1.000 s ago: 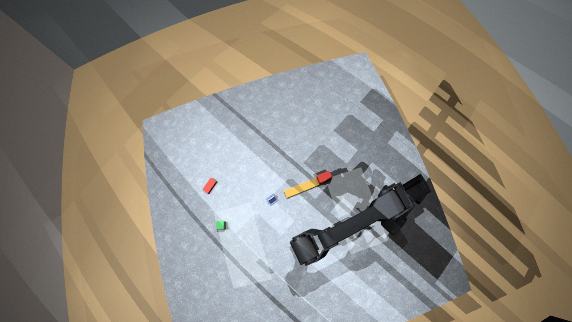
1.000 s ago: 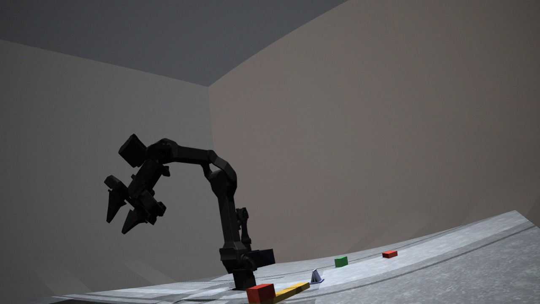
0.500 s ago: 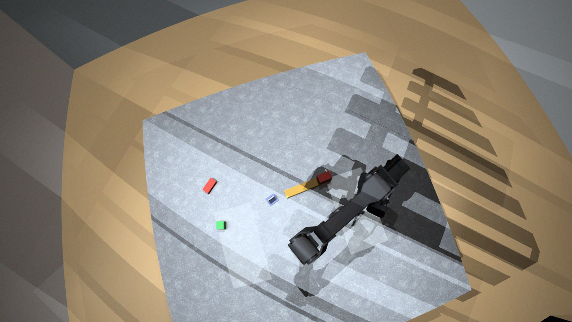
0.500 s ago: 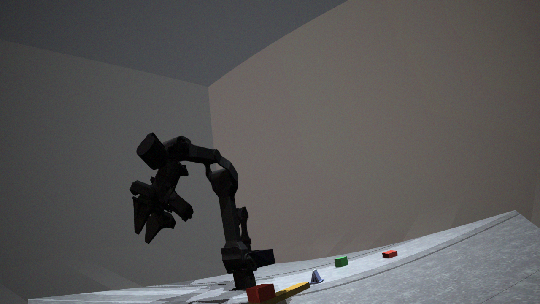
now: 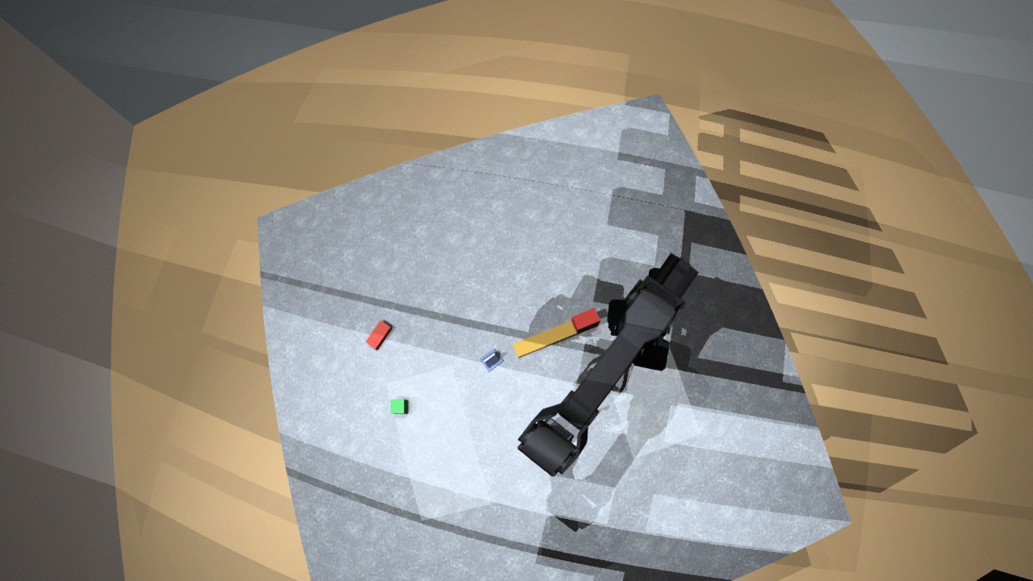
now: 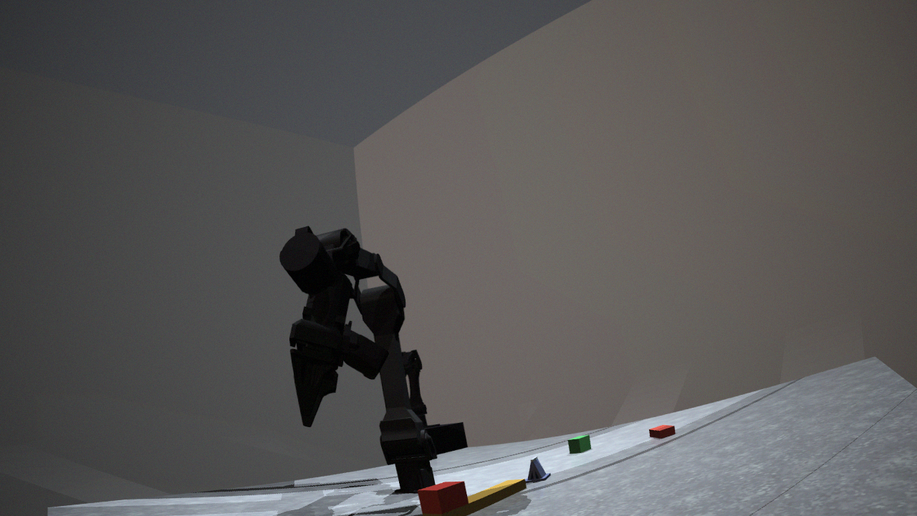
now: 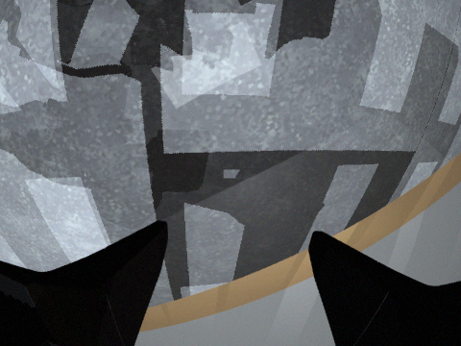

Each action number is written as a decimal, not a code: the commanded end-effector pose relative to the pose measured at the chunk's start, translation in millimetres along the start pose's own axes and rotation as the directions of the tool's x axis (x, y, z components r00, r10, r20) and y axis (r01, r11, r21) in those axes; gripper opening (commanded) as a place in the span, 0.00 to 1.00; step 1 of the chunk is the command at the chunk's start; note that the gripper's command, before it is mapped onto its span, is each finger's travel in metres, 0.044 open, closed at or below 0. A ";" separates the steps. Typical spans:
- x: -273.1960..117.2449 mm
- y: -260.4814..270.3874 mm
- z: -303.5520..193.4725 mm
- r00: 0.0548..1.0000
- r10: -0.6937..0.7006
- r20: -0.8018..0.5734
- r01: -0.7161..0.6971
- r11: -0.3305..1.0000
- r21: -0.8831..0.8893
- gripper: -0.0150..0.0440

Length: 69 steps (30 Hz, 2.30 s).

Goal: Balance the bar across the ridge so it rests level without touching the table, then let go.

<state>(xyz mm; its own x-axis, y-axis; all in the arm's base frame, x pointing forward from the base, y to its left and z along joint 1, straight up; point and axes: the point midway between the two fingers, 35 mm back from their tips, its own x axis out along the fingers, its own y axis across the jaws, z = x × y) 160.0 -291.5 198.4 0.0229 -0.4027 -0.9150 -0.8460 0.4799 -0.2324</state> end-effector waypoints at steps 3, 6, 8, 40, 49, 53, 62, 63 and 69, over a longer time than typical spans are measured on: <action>-2.0 -3.9 39.4 0.997 0.009 0.080 -0.001 0.994 -0.108 0.79; -3.5 -4.4 56.8 0.993 0.018 0.113 0.000 0.988 -0.155 0.79; -4.6 -4.2 68.4 0.991 0.025 0.134 0.000 0.982 -0.186 0.79; -31.9 36.8 207.5 0.919 0.212 0.334 0.026 0.809 -0.587 0.79; 7.6 42.8 222.2 0.919 0.212 0.334 0.027 0.809 -0.587 0.79; 32.5 50.4 231.0 0.919 0.212 0.334 0.026 0.809 -0.587 0.79; 41.9 54.0 234.2 0.918 0.212 0.334 0.026 0.809 -0.587 0.79; 42.6 54.1 234.5 0.918 0.212 0.334 0.026 0.809 -0.587 0.79; 50.6 55.7 237.5 0.918 0.212 0.334 0.026 0.809 -0.587 0.79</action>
<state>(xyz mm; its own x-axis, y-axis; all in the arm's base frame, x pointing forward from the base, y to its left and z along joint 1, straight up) 240.5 -100.8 67.4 0.0214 -0.0133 -0.9997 -0.9969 -0.0758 -0.0203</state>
